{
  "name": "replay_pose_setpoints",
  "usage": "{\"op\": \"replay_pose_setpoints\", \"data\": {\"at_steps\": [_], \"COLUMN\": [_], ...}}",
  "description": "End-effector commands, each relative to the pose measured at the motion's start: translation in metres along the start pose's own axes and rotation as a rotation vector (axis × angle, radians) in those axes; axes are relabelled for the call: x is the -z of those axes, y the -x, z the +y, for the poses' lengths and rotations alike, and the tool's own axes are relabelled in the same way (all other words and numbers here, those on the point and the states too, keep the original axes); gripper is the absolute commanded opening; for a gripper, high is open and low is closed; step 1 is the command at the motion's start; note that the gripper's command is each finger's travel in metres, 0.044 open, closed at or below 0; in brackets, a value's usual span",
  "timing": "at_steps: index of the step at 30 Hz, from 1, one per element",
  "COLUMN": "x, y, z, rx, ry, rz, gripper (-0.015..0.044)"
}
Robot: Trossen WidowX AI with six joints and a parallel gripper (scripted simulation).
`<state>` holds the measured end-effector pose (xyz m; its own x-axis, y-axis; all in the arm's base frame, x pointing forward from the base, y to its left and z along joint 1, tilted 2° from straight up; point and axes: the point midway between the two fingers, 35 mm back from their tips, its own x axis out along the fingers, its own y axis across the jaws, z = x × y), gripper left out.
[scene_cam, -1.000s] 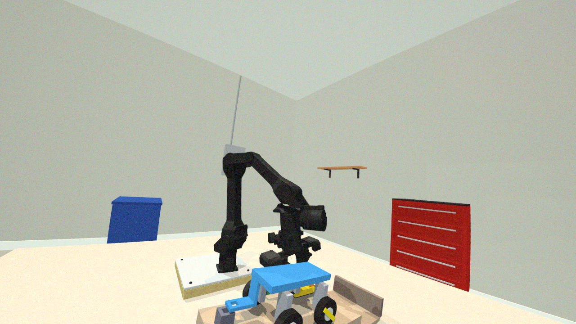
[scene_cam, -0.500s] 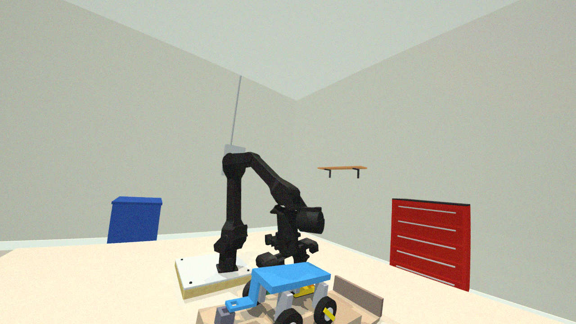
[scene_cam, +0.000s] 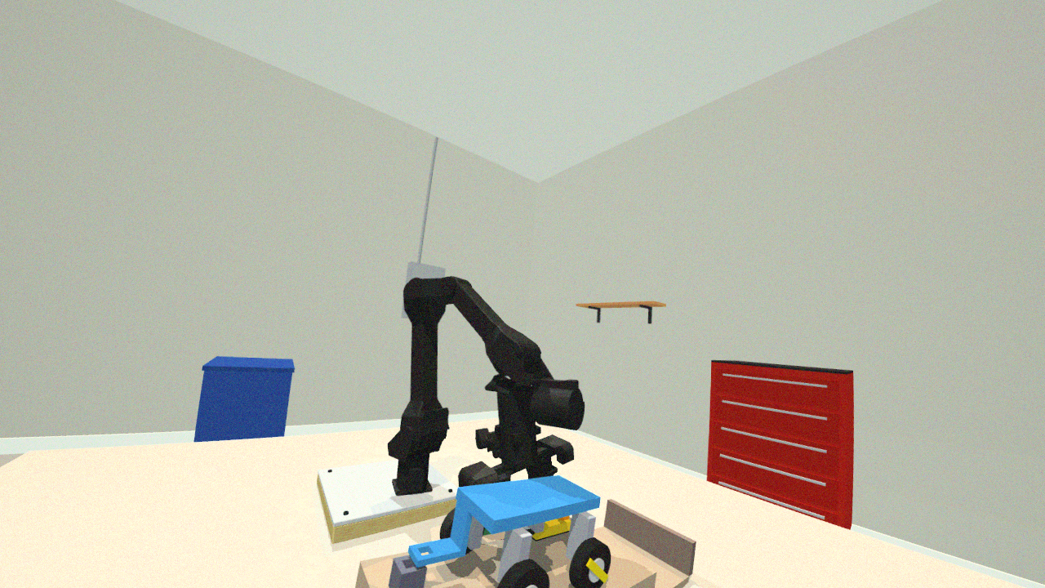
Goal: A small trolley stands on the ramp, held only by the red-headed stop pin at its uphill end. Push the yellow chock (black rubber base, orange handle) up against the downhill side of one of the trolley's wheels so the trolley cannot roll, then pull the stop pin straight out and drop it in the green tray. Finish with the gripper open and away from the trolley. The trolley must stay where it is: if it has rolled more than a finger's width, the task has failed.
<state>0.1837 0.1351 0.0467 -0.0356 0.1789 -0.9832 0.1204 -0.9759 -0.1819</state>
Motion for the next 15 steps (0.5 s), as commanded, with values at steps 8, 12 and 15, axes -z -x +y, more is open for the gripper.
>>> {"op": "replay_pose_setpoints", "data": {"at_steps": [8, 12, 15], "x": [-0.0006, -0.0004, -0.0004], "y": [-0.0037, -0.0048, -0.0057], "z": [0.0065, 0.0089, 0.0105], "rx": [0.002, 0.002, 0.002], "ry": [0.003, 0.003, 0.003], "rz": [-0.004, -0.004, -0.004], "gripper": [0.019, 0.019, 0.019]}}
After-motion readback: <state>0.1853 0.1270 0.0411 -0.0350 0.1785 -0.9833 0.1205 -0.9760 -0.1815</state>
